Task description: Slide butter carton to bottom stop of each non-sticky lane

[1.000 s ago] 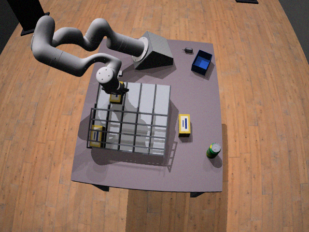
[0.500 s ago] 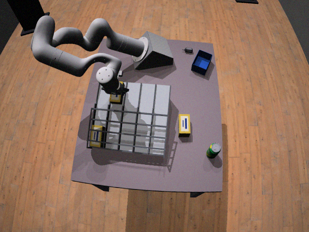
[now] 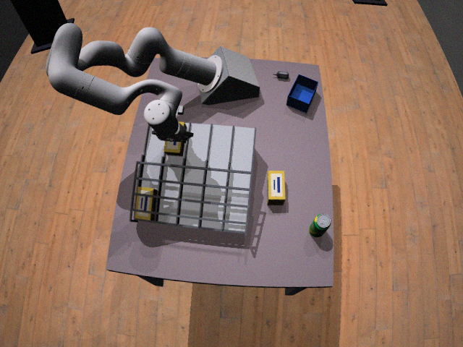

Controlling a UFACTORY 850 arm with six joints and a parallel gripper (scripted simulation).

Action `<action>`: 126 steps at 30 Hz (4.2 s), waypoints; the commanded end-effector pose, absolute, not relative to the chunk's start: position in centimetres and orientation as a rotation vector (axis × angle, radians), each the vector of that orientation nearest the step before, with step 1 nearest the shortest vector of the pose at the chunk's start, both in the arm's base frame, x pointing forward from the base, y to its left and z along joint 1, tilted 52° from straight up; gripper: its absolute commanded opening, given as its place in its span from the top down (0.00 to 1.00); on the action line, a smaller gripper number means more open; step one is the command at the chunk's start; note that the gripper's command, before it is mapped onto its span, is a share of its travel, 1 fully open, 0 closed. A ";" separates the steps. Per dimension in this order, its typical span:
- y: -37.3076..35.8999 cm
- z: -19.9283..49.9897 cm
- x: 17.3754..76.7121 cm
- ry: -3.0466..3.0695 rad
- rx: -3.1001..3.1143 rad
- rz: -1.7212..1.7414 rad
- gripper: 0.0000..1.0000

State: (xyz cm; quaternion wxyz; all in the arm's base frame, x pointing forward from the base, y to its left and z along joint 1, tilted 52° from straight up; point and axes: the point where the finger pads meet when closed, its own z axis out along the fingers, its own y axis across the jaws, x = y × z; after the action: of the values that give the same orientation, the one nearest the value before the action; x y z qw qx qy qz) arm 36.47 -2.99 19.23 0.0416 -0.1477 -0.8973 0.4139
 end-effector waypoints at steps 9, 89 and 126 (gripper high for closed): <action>-2.9 19.3 36.5 -2.748 -0.452 1.267 0.20; -2.9 19.3 36.5 -2.748 -0.452 1.267 0.13; -2.9 19.3 36.5 -2.748 -0.452 1.267 0.10</action>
State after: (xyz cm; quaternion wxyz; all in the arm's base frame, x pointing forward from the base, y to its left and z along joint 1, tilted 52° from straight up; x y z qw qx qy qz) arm 36.47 -2.99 19.23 0.0416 -0.1477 -0.8973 0.4139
